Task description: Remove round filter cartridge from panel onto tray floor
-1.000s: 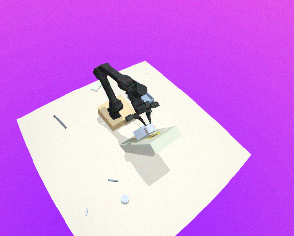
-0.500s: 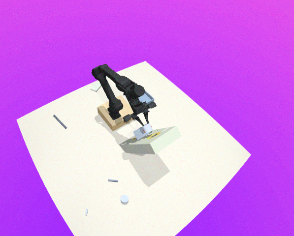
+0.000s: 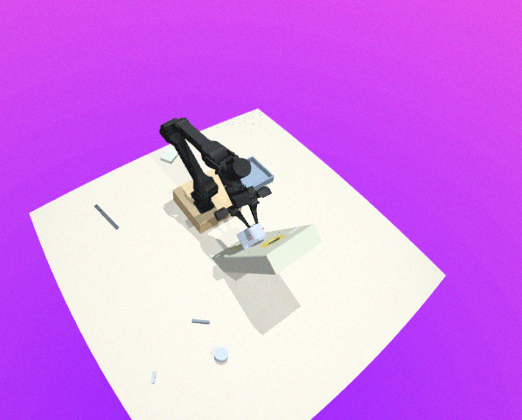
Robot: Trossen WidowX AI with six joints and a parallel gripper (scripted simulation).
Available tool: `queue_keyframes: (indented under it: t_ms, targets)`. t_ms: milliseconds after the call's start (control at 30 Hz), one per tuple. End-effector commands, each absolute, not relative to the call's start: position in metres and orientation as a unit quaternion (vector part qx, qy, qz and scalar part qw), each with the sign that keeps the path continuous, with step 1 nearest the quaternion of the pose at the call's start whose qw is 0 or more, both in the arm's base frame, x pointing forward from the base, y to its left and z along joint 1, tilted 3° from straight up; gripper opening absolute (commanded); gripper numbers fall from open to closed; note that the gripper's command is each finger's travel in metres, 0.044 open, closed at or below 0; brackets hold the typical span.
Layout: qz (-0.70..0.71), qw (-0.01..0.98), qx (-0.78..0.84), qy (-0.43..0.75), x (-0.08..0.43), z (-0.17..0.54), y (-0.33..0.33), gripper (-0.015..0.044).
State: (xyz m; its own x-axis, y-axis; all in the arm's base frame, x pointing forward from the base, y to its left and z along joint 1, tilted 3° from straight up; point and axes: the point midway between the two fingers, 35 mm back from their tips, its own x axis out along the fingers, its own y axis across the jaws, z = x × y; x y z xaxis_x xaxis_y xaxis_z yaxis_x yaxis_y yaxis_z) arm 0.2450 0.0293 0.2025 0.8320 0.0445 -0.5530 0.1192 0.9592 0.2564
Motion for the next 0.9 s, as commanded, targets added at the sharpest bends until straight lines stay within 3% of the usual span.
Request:
queue_keyframes:
  t_ms: [0,67,567,867]
  targets:
    - [-0.019,0.947,0.142,0.288,0.246,0.204,0.029,0.0079]
    - [-0.019,0.947,0.142,0.288,0.246,0.204,0.029,0.0114]
    - [-0.020,0.949,0.140,0.282,0.244,0.200,0.029,0.0114]
    - [-0.019,0.949,0.141,0.281,0.277,0.269,0.034,0.0114]
